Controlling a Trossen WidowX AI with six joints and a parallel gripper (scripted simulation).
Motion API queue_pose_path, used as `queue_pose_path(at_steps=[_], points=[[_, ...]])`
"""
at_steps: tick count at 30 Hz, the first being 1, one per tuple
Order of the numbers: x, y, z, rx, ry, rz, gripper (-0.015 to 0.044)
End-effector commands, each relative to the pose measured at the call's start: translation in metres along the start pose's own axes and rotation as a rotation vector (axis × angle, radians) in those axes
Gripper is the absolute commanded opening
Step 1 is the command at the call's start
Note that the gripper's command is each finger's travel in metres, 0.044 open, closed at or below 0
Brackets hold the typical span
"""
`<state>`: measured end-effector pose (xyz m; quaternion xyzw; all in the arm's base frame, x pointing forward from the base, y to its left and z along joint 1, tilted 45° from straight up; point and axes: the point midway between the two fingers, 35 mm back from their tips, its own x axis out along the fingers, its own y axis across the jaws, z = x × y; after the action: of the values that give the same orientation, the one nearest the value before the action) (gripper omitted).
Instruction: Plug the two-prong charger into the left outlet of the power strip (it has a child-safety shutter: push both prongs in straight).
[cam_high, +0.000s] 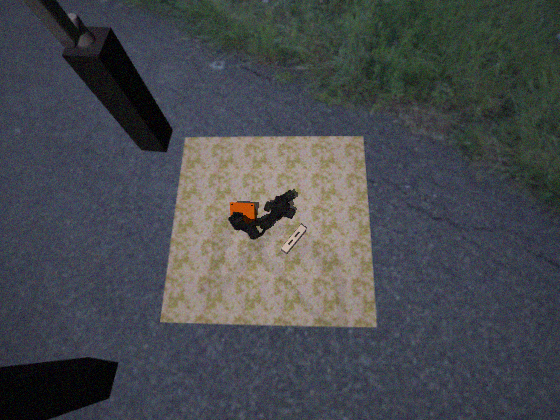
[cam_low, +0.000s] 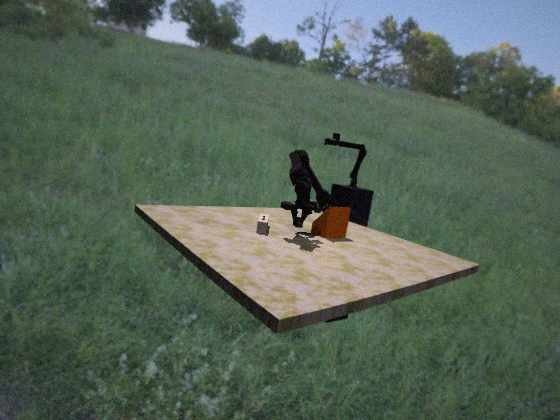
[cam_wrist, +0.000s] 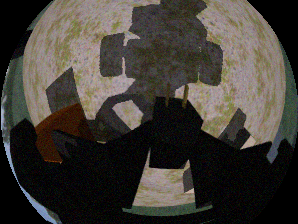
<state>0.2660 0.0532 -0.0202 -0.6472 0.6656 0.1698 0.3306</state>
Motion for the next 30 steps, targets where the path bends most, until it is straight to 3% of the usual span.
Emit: queue_pose_path(at_steps=[1,30], points=[[0.002,-0.001,-0.001,0.072,-0.008,0.008,0.0000],[0.015,-0.011,-0.012,0.600,-0.023,0.039,0.0000]])
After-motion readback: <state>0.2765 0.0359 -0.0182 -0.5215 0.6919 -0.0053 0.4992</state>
